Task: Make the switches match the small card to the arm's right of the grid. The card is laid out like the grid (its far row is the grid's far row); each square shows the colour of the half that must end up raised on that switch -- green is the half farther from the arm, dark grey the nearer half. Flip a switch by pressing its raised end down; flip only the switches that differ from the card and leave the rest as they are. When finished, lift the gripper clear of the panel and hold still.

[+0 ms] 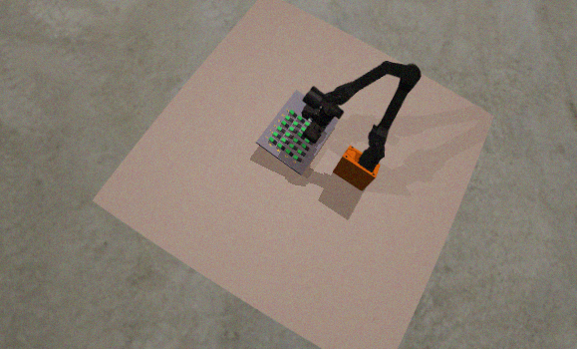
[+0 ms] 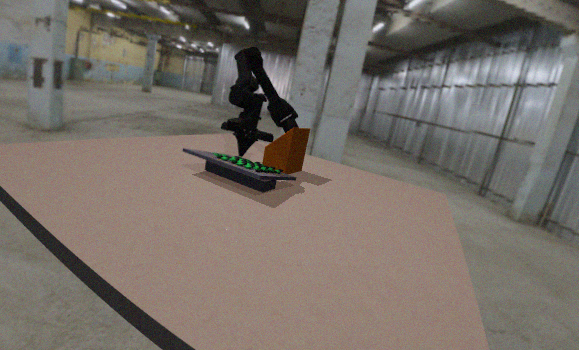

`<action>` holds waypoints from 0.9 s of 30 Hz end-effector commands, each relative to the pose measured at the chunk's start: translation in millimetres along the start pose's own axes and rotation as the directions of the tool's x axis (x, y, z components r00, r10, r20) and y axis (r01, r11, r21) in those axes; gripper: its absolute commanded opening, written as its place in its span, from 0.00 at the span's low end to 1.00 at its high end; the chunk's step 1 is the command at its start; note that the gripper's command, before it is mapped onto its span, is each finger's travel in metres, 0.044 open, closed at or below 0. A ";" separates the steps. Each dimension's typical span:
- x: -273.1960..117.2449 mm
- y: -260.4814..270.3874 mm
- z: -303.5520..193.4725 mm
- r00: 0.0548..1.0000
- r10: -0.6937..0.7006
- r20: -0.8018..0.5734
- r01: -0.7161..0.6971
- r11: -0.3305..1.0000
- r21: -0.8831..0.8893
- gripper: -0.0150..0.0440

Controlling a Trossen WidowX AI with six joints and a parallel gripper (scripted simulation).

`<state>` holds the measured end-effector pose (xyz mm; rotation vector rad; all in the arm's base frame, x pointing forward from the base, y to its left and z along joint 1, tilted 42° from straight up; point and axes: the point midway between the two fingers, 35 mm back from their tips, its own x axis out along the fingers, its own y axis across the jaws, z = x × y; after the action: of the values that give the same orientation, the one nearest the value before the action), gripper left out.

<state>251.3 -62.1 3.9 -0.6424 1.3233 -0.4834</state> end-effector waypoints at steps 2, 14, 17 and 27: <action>0.5 0.9 -0.2 1.000 0.004 -0.001 -0.004 1.000 -0.007 0.25; 1.2 0.9 -0.2 1.000 0.004 -0.001 -0.004 1.000 -0.007 0.25; 1.6 0.9 -0.2 1.000 0.004 -0.001 -0.004 1.000 -0.007 0.25; 2.9 0.9 -0.2 1.000 0.004 -0.001 -0.004 1.000 -0.007 0.25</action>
<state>251.9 -63.4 2.6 -0.6422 1.3225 -0.4836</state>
